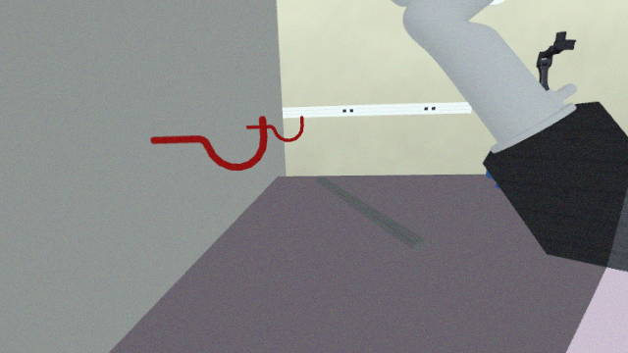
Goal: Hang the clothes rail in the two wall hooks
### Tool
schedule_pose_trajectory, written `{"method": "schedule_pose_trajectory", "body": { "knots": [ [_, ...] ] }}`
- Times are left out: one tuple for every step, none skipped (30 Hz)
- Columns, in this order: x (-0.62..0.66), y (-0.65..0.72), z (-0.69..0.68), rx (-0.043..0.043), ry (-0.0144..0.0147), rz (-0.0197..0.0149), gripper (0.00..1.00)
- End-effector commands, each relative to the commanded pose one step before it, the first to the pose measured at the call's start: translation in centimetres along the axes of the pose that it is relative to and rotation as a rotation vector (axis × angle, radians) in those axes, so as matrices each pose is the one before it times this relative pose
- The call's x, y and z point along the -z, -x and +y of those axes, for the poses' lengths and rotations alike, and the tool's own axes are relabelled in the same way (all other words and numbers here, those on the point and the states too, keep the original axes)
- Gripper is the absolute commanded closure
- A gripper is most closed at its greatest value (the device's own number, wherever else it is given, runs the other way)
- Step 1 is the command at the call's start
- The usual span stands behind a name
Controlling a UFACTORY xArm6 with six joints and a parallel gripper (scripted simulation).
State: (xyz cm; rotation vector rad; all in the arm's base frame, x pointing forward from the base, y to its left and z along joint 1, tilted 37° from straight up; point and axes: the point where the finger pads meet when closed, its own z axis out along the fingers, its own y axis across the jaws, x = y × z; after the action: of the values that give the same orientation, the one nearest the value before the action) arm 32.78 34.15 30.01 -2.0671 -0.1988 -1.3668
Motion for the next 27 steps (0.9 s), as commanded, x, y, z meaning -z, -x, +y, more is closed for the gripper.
{"method": "schedule_pose_trajectory", "body": {
  "knots": [
    [0.071,0.643,-0.517,-0.02008,-0.01498,-0.08917,0.00],
    [0.160,0.429,-0.195,-0.00553,-0.00571,-0.03235,0.00],
    [0.170,0.432,-0.180,-0.00473,-0.00546,-0.03252,0.00],
    [0.155,0.438,-0.180,-0.00472,-0.00545,-0.03252,0.00],
    [0.141,0.446,-0.181,-0.00211,-0.00238,-0.01432,0.00],
    [0.175,0.440,-0.151,-0.00325,-0.00484,-0.03279,0.00],
    [0.161,0.448,-0.152,-0.00226,-0.00335,-0.02270,0.00],
    [0.028,0.089,-0.027,-0.00001,-0.00001,-0.00001,0.00],
    [0.179,0.447,-0.131,-0.00213,-0.00422,-0.03296,0.00],
    [0.163,0.454,-0.130,-0.00145,-0.00285,-0.02221,0.00],
    [0.174,0.453,-0.110,-0.00101,-0.00352,-0.03306,0.00],
    [0.155,0.456,-0.102,-0.00068,-0.00236,-0.02170,0.00],
    [0.116,0.359,-0.093,-0.00013,0.00007,-0.00009,0.00],
    [0.169,0.458,-0.077,-0.00007,-0.00271,-0.03325,0.00],
    [0.157,0.467,-0.086,-0.00006,-0.00170,-0.02125,0.00],
    [0.083,0.259,-0.048,0.00005,-0.00002,0.00007,0.00],
    [0.000,0.000,0.000,0.00000,0.00000,0.00000,0.00],
    [0.000,0.000,0.000,0.00000,0.00000,0.00000,0.00],
    [0.163,0.465,-0.058,0.00091,-0.00176,-0.03329,0.00],
    [0.153,0.469,-0.062,0.00058,-0.00109,-0.02069,0.00],
    [0.158,0.472,-0.047,0.00184,-0.00069,-0.03327,0.00],
    [0.142,0.476,-0.047,0.00111,-0.00043,-0.02016,0.00],
    [0.133,0.479,-0.048,-0.00001,-0.00001,0.00001,0.00],
    [0.056,0.205,-0.019,0.00000,-0.00001,0.00000,0.00],
    [0.153,0.476,-0.021,0.00266,0.00043,-0.03322,0.00],
    [0.136,0.480,-0.021,0.00157,0.00025,-0.01964,0.00],
    [0.109,0.416,-0.017,-0.00001,-0.00002,0.00000,0.00]
  ]
}}
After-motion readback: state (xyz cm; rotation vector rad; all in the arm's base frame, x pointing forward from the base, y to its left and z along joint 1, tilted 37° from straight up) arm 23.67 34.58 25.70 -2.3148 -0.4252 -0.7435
